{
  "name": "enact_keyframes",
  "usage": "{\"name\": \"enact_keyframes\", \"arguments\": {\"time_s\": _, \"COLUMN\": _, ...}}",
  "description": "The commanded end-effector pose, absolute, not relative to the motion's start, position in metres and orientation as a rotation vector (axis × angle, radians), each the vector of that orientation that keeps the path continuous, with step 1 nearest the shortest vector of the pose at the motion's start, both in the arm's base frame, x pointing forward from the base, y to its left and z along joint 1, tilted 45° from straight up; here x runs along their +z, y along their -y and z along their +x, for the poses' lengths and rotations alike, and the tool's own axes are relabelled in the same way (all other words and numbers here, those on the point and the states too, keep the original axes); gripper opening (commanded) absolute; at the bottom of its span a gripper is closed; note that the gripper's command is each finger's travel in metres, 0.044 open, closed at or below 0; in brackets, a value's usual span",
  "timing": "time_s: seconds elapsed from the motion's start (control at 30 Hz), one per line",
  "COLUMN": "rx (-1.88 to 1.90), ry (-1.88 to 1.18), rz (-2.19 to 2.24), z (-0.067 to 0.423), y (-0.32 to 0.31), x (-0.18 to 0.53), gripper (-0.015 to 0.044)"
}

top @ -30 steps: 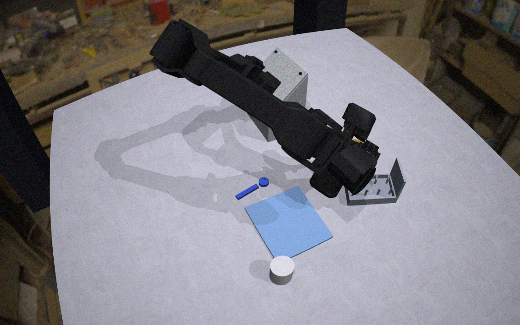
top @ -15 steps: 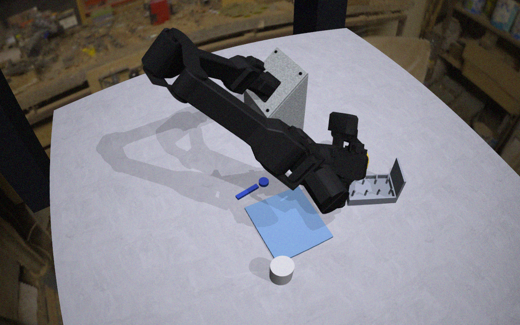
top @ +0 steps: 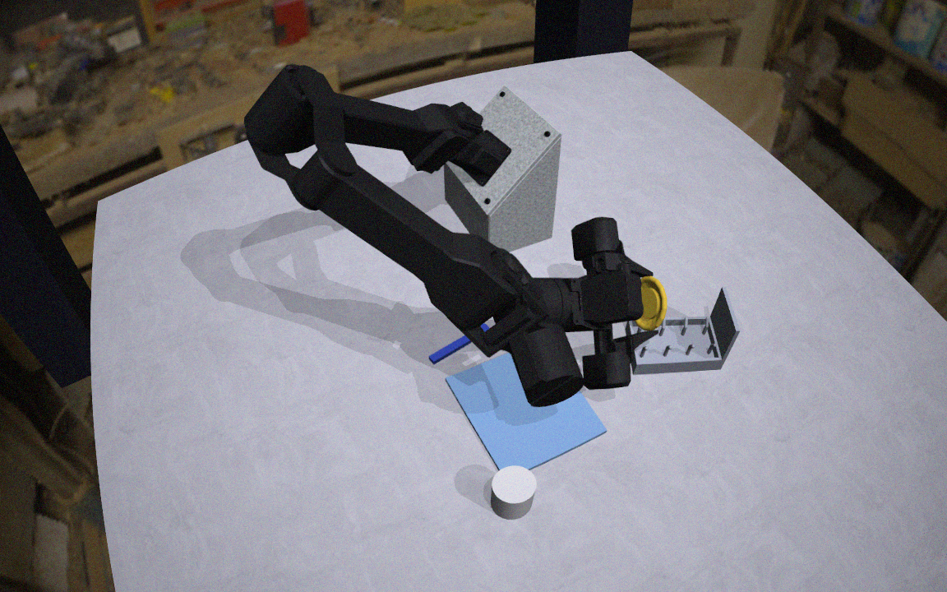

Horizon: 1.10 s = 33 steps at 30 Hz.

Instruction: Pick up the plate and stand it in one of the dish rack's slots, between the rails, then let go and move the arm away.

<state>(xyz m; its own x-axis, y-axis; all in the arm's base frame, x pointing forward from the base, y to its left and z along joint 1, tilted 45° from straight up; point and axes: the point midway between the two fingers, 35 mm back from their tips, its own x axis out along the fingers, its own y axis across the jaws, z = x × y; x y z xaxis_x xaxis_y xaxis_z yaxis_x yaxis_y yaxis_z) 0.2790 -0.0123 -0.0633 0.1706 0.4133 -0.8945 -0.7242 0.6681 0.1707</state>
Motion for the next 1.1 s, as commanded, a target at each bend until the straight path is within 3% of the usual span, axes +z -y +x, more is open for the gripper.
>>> {"name": "enact_keyframes", "arguments": {"time_s": 0.0, "rx": 0.880, "ry": -1.024, "rz": -0.385, "z": 0.278, "y": 0.016, "x": -0.062, "gripper": 0.0000}}
{"name": "enact_keyframes", "arguments": {"time_s": 0.6, "rx": 0.959, "ry": -0.552, "rz": -0.722, "z": 0.275, "y": 0.037, "x": -0.048, "gripper": 0.0000}}
{"name": "enact_keyframes", "arguments": {"time_s": 1.07, "rx": 0.958, "ry": -0.537, "rz": -0.736, "z": 0.276, "y": 0.036, "x": -0.049, "gripper": 0.0000}}
